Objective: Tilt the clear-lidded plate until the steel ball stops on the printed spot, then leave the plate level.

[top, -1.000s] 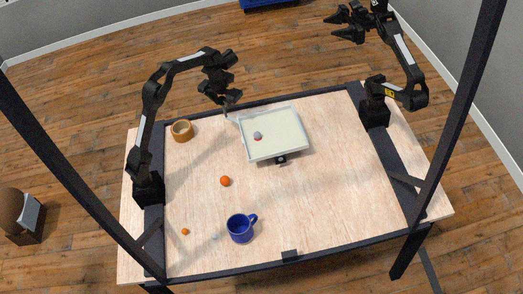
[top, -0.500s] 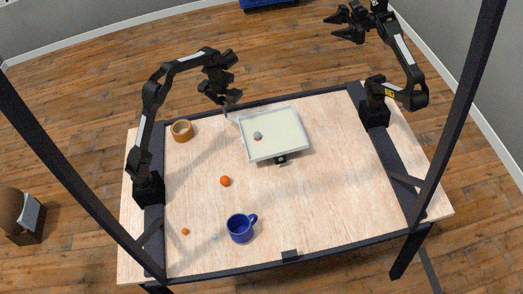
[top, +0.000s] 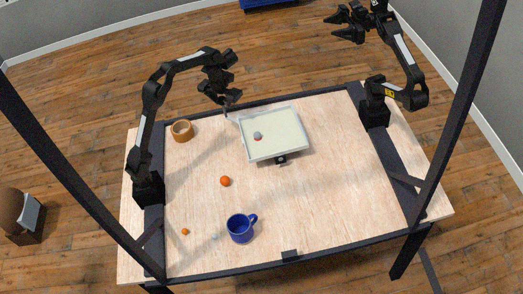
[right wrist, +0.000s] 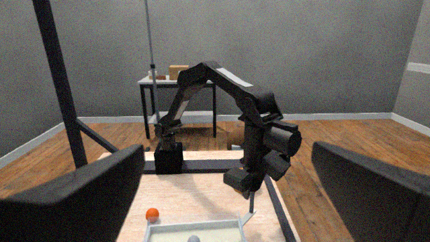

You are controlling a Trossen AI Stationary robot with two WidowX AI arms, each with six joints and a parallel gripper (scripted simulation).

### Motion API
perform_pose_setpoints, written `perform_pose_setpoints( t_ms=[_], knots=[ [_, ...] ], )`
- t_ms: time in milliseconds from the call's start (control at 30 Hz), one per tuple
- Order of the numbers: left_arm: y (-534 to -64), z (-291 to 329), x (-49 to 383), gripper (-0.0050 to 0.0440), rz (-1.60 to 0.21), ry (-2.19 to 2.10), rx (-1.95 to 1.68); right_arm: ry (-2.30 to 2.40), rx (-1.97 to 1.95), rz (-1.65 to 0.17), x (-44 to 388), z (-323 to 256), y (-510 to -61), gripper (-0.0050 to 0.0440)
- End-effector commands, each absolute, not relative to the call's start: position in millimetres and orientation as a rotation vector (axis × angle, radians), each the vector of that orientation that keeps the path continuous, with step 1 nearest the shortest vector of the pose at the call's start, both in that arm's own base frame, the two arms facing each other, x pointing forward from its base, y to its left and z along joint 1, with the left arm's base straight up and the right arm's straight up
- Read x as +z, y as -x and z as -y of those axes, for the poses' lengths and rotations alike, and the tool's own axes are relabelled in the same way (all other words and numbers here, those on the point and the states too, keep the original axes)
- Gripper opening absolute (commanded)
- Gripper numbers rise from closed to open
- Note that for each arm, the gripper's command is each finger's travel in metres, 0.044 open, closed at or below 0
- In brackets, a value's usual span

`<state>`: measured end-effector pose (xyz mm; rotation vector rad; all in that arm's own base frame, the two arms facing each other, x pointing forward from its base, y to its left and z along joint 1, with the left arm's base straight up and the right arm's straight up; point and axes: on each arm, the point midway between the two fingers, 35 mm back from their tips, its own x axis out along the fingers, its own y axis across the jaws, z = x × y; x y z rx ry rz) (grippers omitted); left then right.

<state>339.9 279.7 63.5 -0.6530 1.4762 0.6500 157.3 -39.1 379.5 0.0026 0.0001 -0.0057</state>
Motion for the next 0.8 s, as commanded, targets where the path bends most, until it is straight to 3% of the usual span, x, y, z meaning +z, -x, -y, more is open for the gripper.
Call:
perform_pose_setpoints(
  t_ms=[0,767],
  knots=[
    [-344.9,-284.9,91.1,0.0270,-1.408,0.633,0.664,0.000,-0.008,0.000,380.9,41.2,-157.3,0.0400],
    [-344.0,-284.2,108.3,0.0270,-1.409,0.634,0.664,0.000,-0.008,0.000,380.9,41.2,-157.3,0.0400]
  ],
)
